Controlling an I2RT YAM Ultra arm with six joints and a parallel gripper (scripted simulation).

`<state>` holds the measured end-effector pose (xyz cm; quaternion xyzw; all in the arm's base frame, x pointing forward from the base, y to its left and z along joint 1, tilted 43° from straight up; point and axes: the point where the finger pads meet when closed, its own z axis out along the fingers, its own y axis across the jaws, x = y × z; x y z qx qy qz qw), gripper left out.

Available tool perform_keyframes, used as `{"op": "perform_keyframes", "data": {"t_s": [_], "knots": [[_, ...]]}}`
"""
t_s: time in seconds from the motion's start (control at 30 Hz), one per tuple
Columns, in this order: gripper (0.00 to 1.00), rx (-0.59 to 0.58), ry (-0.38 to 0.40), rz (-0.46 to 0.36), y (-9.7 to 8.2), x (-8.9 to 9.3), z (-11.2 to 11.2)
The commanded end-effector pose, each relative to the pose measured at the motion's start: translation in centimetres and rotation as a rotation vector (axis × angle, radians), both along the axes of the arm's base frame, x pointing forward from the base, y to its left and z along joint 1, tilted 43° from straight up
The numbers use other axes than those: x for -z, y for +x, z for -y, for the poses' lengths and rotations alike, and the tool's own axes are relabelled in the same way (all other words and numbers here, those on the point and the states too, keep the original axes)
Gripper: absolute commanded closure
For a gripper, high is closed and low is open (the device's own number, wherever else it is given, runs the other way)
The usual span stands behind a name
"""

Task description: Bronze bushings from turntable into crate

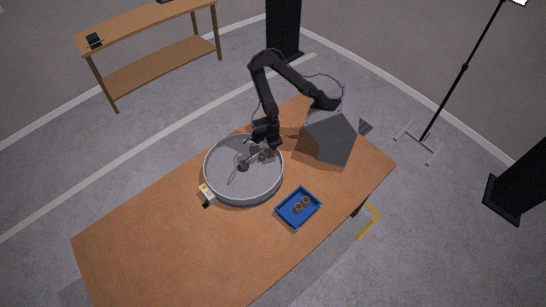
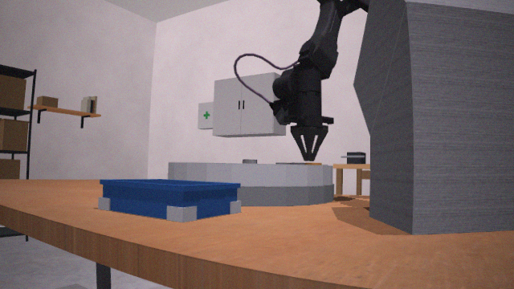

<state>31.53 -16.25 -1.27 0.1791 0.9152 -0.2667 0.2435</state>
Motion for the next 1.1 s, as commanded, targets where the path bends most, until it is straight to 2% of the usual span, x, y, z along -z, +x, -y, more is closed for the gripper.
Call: {"op": "perform_keyframes", "data": {"t_s": [0.0, 1.07], "knots": [[0.85, -0.023, -0.007, 0.034, 0.76, -0.98, -0.44], [0.85, -0.023, -0.008, 0.038, 0.86, -1.05, -0.37]]}}
